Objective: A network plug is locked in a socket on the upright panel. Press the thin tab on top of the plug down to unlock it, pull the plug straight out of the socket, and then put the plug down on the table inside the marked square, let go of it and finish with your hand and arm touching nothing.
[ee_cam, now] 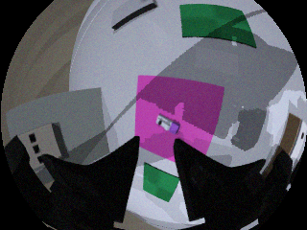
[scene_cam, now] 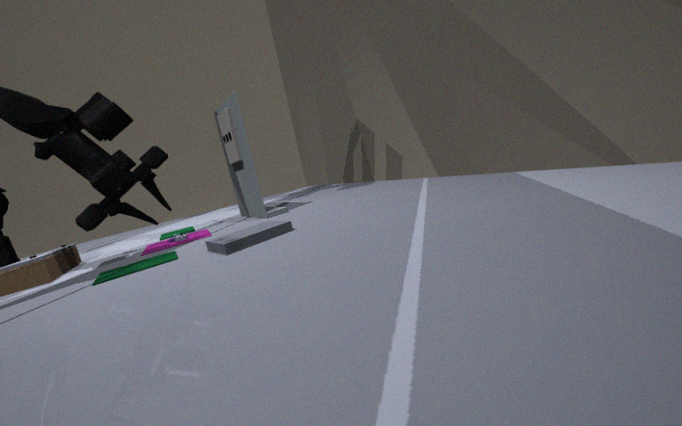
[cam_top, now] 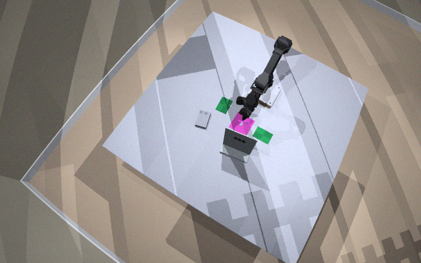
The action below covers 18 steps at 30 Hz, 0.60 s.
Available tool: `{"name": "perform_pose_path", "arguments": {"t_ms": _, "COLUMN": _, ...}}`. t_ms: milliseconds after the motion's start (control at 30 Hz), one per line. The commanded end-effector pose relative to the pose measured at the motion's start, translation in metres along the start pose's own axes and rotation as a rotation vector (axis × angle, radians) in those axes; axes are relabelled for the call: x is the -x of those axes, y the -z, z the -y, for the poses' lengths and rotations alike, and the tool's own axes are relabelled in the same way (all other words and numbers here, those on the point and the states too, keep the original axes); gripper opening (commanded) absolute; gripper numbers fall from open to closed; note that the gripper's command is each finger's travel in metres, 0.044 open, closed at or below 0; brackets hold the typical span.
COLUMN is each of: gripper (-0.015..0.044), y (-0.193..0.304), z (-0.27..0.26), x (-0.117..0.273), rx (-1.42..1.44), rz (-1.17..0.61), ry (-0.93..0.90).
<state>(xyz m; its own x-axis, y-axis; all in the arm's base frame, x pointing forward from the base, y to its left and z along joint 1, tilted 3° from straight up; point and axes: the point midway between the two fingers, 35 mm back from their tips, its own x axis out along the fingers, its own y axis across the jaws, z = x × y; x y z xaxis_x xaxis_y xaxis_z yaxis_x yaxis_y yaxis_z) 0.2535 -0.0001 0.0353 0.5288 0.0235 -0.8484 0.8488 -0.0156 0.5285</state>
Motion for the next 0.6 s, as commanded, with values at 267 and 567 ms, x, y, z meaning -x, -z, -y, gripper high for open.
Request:
{"name": "perform_pose_path", "arguments": {"t_ms": 267, "gripper": 0.0156, "y": 0.0, "z": -0.016, "x": 0.017, "rx": 0.006, "rz": -0.003, "ry": -0.02}}
{"name": "perform_pose_path", "arguments": {"t_ms": 567, "gripper": 0.0156, "y": 0.0, "z": -0.024, "x": 0.029, "rx": 0.006, "rz": -0.003, "ry": -0.02}}
